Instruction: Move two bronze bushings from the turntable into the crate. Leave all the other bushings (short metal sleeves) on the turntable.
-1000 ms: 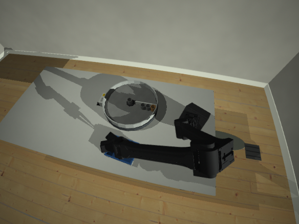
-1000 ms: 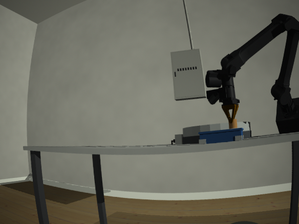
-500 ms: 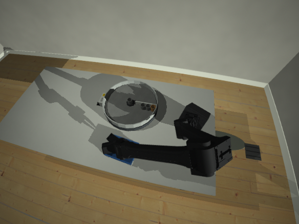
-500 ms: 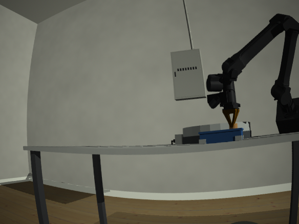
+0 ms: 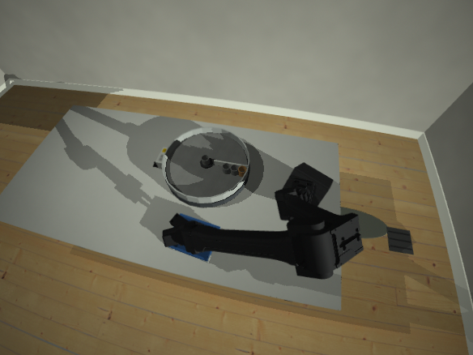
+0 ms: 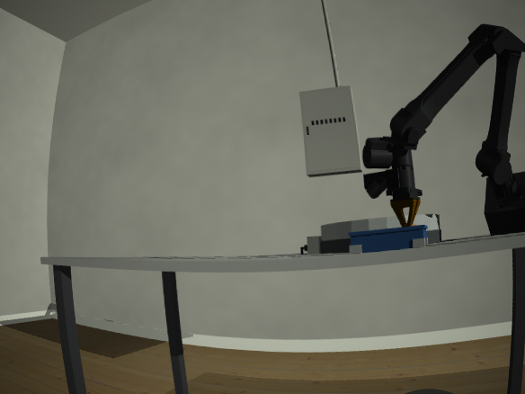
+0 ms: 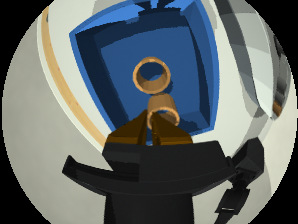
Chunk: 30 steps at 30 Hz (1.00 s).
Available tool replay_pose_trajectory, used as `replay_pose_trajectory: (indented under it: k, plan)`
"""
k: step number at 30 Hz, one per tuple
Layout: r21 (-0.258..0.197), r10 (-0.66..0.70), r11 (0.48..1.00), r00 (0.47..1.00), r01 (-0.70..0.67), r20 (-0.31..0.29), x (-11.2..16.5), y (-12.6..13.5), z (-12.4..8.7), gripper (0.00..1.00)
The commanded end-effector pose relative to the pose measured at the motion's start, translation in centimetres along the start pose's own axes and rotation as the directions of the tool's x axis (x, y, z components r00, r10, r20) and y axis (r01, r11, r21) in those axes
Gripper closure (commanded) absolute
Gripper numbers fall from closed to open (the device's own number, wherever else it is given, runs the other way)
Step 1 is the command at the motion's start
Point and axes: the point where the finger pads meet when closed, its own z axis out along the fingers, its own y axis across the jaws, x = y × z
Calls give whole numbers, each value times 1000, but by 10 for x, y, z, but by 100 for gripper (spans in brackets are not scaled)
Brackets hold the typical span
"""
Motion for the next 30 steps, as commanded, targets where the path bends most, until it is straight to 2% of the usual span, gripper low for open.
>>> replay_pose_trajectory:
  k: [1, 30]
  plan:
    - [5, 10, 1000, 1000, -10, -13, 3, 0, 9, 100]
    - [4, 7, 1000, 1000, -7, -13, 3, 3, 7, 100]
